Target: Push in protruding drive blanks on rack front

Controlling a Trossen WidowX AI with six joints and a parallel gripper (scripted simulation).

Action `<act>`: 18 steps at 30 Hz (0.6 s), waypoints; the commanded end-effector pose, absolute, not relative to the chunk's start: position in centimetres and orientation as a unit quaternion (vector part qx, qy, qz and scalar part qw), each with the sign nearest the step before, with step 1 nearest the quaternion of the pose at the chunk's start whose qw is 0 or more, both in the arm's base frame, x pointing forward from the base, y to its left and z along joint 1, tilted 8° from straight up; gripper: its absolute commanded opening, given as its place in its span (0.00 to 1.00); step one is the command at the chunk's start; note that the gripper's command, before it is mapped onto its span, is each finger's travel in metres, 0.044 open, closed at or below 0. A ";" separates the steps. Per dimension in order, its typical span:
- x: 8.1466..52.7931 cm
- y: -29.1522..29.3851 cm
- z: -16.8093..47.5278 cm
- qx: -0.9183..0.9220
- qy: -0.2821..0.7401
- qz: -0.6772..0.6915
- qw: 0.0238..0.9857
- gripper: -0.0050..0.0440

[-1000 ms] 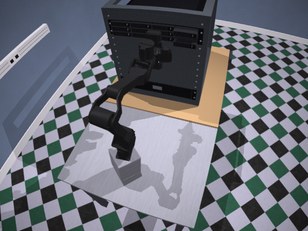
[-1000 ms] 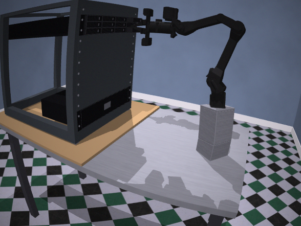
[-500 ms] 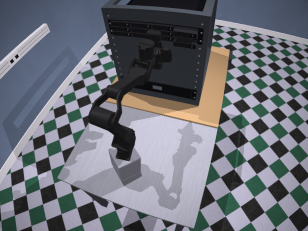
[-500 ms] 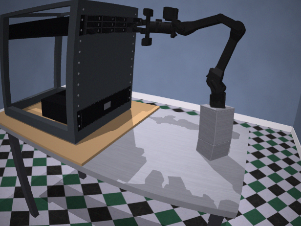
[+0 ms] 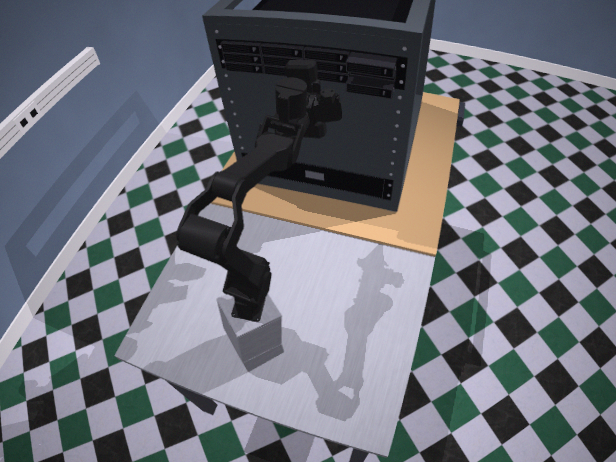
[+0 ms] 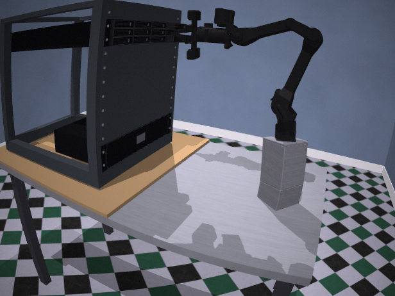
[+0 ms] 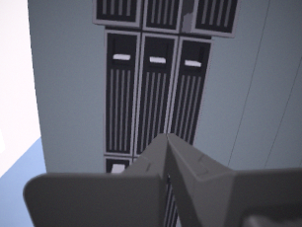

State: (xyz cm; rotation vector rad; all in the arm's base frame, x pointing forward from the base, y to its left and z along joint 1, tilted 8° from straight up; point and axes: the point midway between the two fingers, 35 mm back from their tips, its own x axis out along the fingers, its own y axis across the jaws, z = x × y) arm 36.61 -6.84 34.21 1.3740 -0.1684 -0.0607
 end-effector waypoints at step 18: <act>34.5 -3.9 34.0 0.411 -0.055 -0.024 0.910 0.00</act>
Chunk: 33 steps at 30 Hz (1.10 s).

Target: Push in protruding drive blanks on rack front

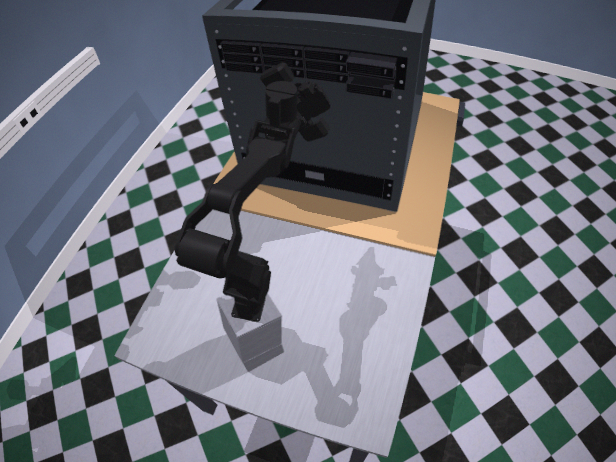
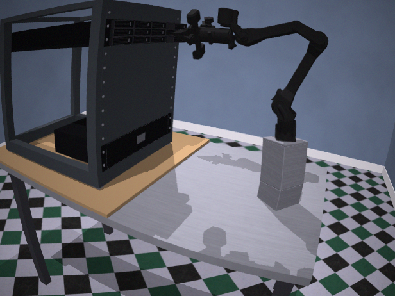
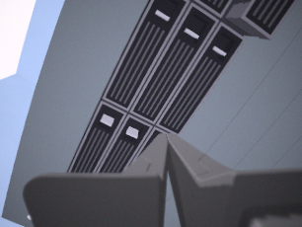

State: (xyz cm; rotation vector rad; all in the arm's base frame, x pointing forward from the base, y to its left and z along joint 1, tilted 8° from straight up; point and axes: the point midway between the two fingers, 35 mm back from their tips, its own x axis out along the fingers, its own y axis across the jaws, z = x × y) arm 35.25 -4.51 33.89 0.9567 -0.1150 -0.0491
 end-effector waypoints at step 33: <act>31.7 -0.2 32.4 0.021 -0.026 -0.002 0.999 0.00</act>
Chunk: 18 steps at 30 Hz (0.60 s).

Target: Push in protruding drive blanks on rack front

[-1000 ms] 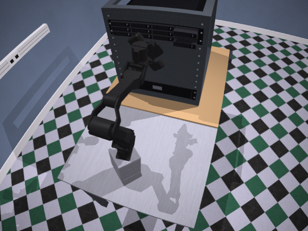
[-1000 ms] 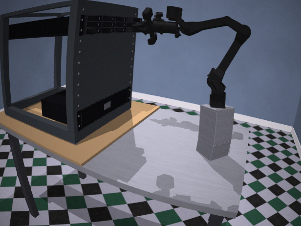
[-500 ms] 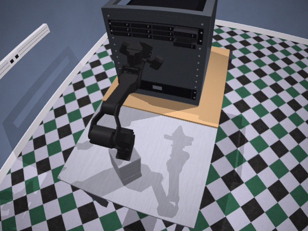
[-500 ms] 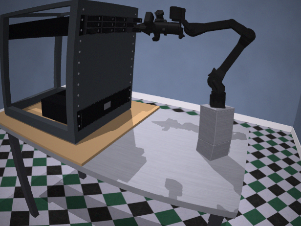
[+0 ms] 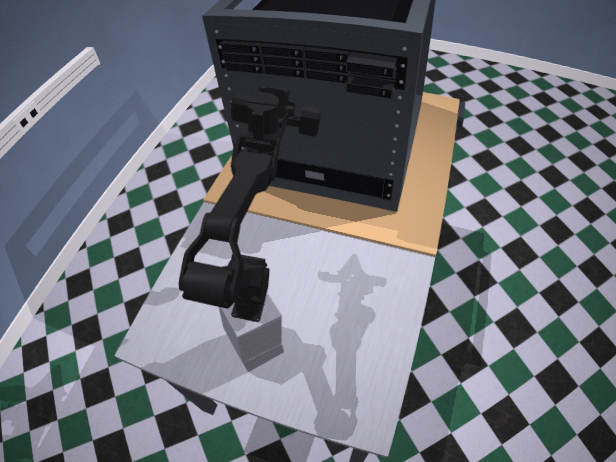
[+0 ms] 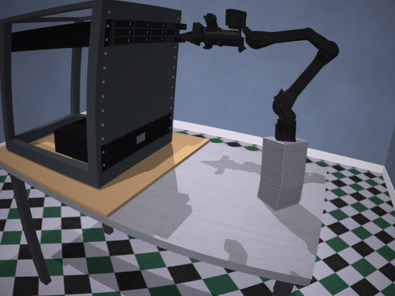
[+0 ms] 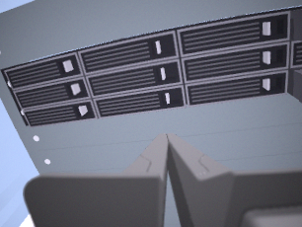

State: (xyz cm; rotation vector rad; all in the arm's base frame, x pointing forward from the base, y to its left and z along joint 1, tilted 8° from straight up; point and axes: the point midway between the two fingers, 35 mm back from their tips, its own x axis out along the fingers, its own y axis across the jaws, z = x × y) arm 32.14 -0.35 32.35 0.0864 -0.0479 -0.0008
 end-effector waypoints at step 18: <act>31.6 0.0 32.3 0.001 -0.025 0.000 1.000 0.00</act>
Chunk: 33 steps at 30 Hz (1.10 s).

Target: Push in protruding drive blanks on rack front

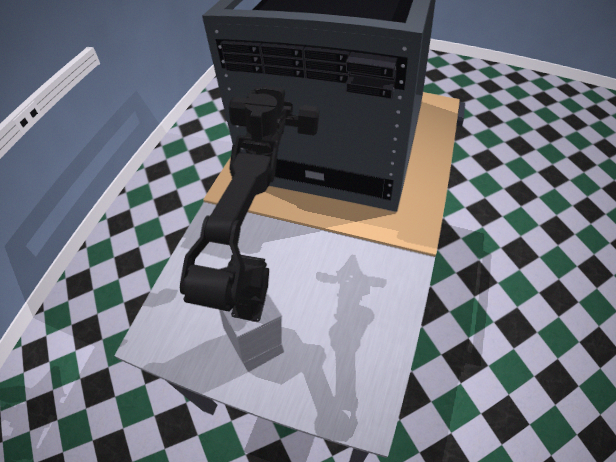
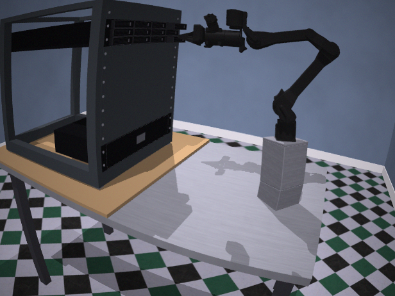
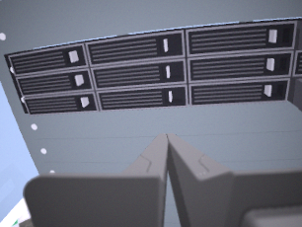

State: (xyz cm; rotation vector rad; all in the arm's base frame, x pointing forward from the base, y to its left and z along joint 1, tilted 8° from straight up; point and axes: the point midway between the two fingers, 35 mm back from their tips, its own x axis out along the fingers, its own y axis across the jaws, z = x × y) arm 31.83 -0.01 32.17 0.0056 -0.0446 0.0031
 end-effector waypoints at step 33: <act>30.8 -2.5 33.0 0.291 -0.043 -0.018 0.956 0.00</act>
